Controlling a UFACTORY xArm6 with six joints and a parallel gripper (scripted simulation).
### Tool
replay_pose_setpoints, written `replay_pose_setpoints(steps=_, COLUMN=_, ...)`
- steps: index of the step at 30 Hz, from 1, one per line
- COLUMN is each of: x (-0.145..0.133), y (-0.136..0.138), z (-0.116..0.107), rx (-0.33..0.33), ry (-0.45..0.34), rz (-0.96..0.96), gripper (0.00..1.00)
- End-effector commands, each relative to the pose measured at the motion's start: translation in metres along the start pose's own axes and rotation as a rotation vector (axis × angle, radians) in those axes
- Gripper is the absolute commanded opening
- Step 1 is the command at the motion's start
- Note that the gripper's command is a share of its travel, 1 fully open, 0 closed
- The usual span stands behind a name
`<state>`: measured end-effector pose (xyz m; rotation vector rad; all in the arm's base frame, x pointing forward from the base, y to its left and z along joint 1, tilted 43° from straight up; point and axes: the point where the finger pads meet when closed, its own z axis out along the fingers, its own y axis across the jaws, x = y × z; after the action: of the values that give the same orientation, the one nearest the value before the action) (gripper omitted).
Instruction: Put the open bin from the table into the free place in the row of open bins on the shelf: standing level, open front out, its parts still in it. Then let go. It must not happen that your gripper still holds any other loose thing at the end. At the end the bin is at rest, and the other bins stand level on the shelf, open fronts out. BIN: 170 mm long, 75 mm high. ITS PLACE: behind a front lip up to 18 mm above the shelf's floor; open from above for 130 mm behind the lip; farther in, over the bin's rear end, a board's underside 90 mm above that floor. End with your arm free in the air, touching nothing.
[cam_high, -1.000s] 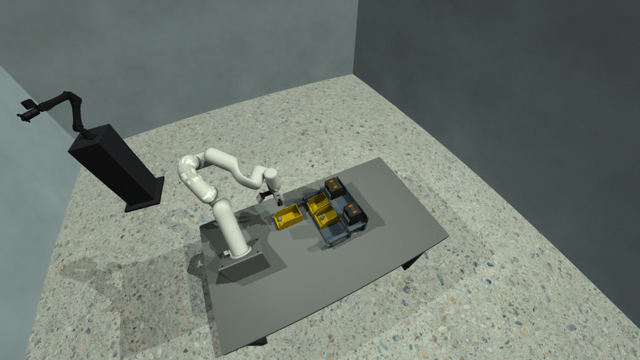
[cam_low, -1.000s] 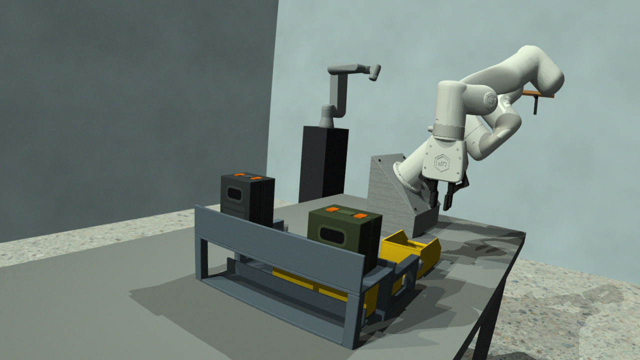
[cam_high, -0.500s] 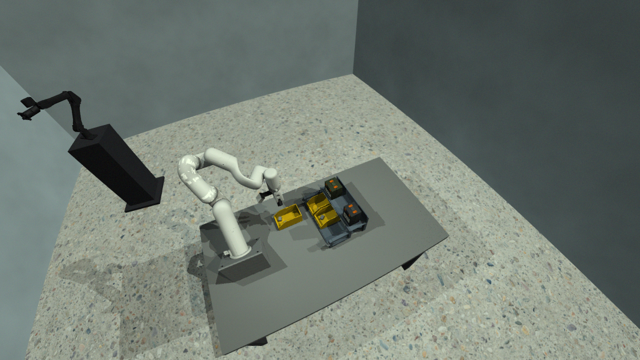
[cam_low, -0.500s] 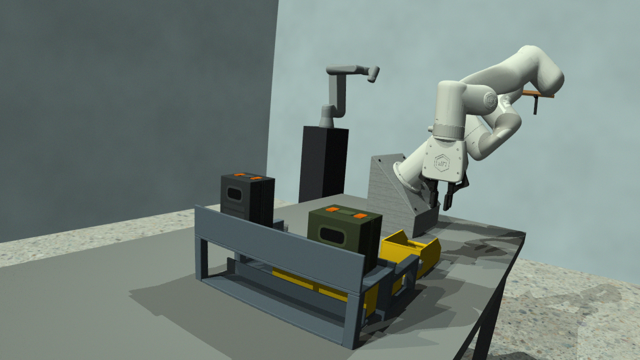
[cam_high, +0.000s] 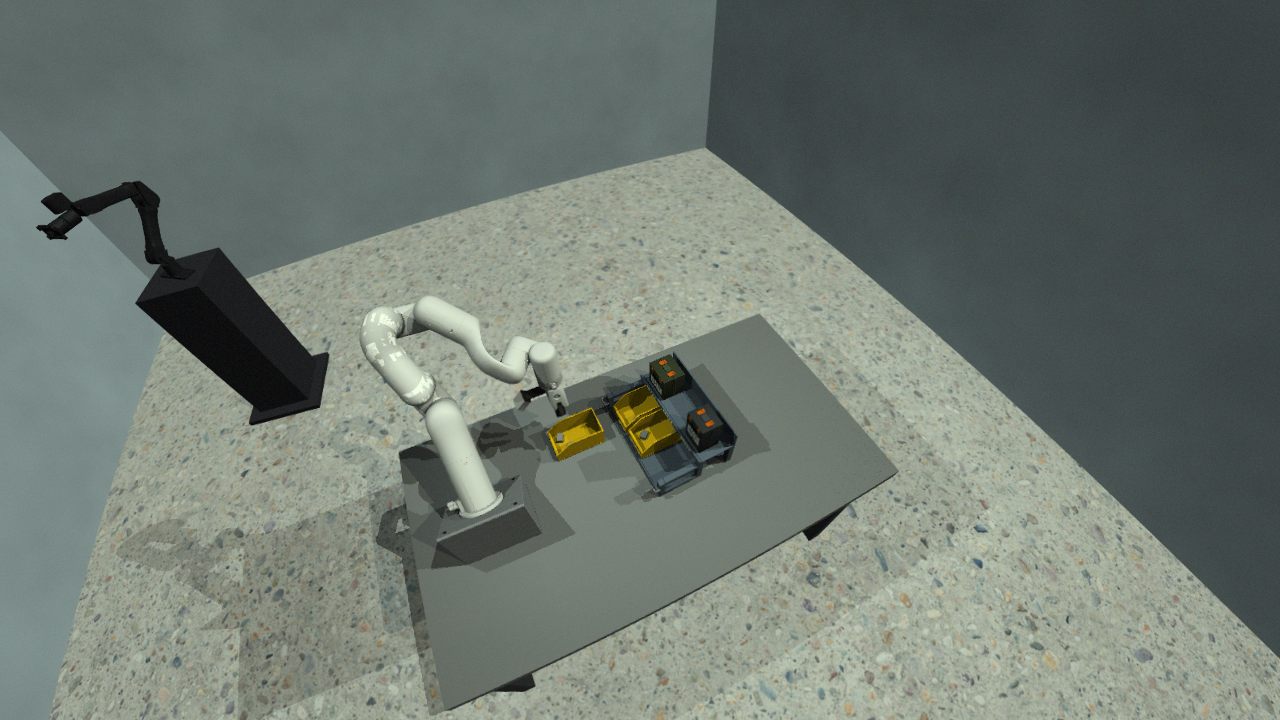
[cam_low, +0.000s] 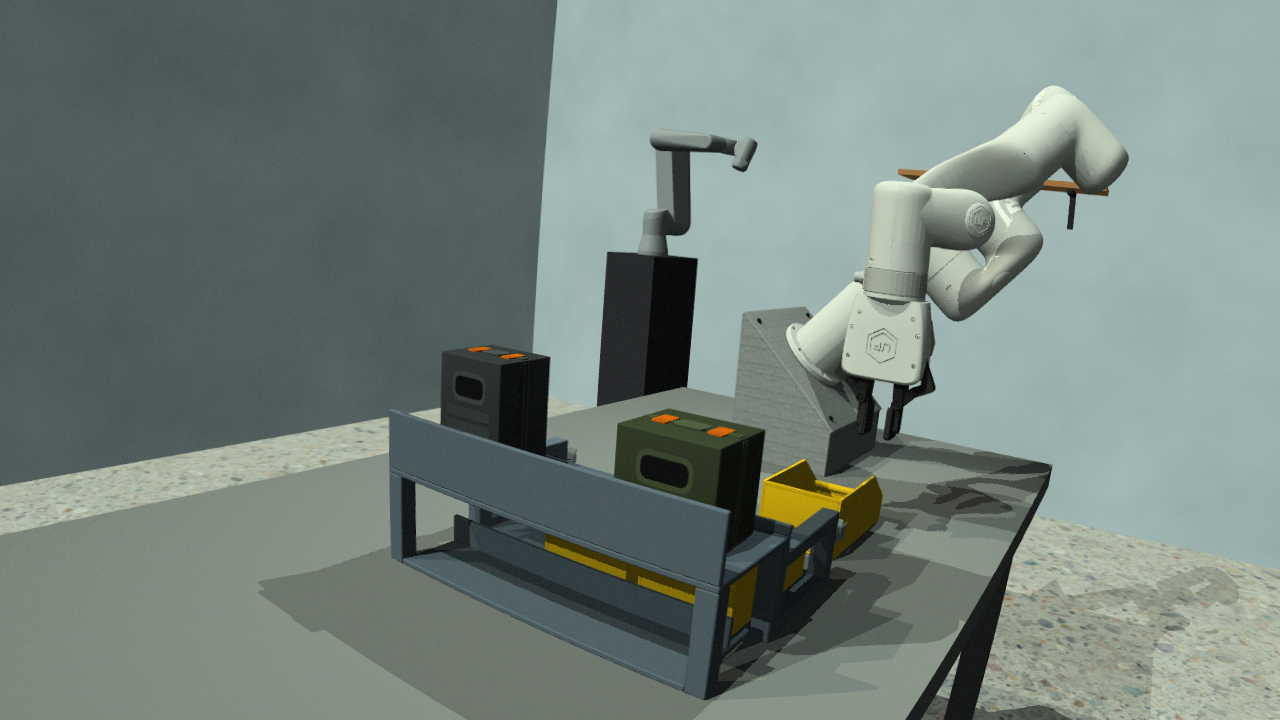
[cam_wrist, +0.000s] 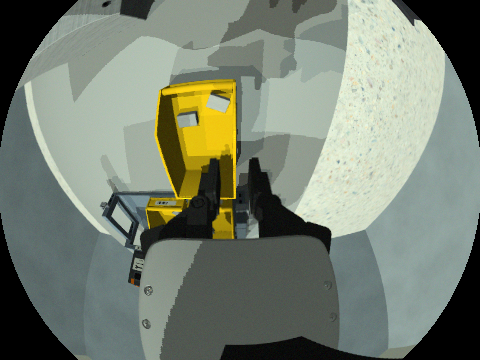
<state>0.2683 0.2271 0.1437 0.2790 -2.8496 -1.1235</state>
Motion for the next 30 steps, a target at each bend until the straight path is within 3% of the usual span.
replay_pose_setpoints(steps=1, x=-0.003, y=0.001, z=0.006, rx=-0.001, ry=-0.007, rz=-0.003, gripper=0.28)
replay_pose_setpoints(steps=8, x=-0.003, y=0.001, z=0.006, rx=-0.001, ry=-0.007, rz=-0.003, gripper=0.28)
replay_pose_setpoints(steps=13, x=-0.004, y=0.001, z=0.05, rx=-0.002, ry=-0.007, rz=-0.003, gripper=0.28)
replay_pose_setpoints(steps=30, x=-0.003, y=0.001, z=0.05, rx=-0.002, ry=-0.006, rz=-0.003, gripper=0.28)
